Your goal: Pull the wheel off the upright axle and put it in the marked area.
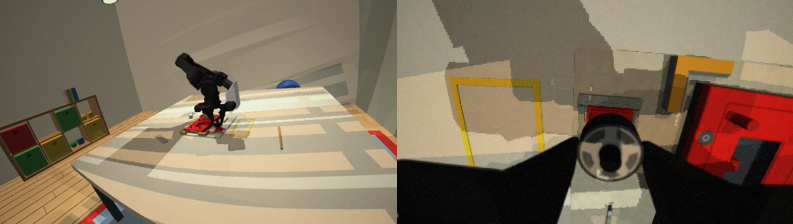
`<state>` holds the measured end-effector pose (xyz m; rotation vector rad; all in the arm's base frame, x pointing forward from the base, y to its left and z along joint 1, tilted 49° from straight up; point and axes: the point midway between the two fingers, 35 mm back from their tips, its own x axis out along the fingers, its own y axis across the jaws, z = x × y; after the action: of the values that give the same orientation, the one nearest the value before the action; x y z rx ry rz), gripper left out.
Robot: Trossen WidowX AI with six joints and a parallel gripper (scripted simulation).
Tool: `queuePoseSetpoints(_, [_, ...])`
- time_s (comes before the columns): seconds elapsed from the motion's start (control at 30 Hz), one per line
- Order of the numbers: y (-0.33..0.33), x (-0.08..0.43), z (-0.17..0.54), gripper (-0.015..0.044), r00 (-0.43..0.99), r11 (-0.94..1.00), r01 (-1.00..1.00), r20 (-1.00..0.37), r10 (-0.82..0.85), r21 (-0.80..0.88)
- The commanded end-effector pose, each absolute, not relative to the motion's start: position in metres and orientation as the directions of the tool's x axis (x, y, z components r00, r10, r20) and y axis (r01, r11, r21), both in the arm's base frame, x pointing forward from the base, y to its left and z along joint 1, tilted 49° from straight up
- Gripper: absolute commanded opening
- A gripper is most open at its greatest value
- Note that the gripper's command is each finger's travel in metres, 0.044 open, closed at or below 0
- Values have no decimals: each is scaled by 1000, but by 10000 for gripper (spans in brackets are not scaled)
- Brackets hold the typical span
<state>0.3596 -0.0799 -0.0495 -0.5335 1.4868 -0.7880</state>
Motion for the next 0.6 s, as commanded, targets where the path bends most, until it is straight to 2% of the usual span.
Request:
queuePoseSetpoints(0.0, [-78,360,-48,0,-84,655,136,-667,-740,-744])
queuePoseSetpoints(0.57, [-73,361,-44,0,-83,655,135,-667,-740,-744])
